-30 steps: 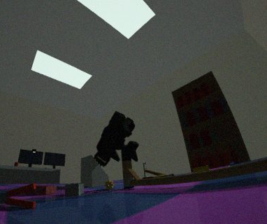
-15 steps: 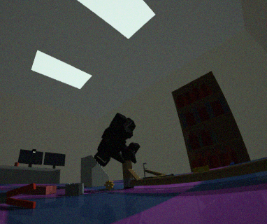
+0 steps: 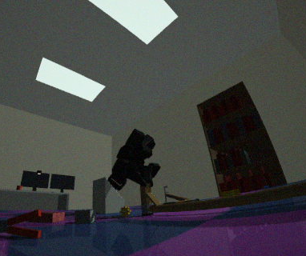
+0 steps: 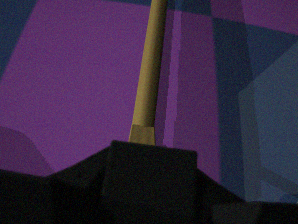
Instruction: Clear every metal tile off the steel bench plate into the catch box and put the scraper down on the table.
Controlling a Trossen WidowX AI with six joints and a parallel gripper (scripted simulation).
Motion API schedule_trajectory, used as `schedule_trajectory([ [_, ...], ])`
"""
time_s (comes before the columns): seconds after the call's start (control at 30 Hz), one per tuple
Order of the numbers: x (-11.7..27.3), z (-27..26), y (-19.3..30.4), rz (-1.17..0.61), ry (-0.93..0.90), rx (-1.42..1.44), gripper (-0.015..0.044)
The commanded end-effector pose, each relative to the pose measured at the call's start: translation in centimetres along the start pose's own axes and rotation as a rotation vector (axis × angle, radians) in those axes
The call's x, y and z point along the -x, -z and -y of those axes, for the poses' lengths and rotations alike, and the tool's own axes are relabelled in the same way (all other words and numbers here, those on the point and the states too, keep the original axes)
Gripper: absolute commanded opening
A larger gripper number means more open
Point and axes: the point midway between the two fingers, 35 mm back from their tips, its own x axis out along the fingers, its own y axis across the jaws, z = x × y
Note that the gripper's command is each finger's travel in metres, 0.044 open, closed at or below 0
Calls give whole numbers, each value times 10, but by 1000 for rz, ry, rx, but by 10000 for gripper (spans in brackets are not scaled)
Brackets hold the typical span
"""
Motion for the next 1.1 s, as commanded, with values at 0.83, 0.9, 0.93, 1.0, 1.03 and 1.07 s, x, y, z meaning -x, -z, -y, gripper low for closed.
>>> schedule_trajectory([
  [0.83, 3, -28, -1, -3, -1, 7, 0],
  [0.9, 3, -31, -1, -4, -1, 8, 0],
  [0.93, 3, -32, -1, -4, -2, 8, 0],
  [1.0, 4, -35, -1, -4, -2, 8, 0],
  [1.03, 4, -36, -1, -4, -2, 8, 0],
  [1.07, 4, -38, -1, -4, -2, 9, 0],
])
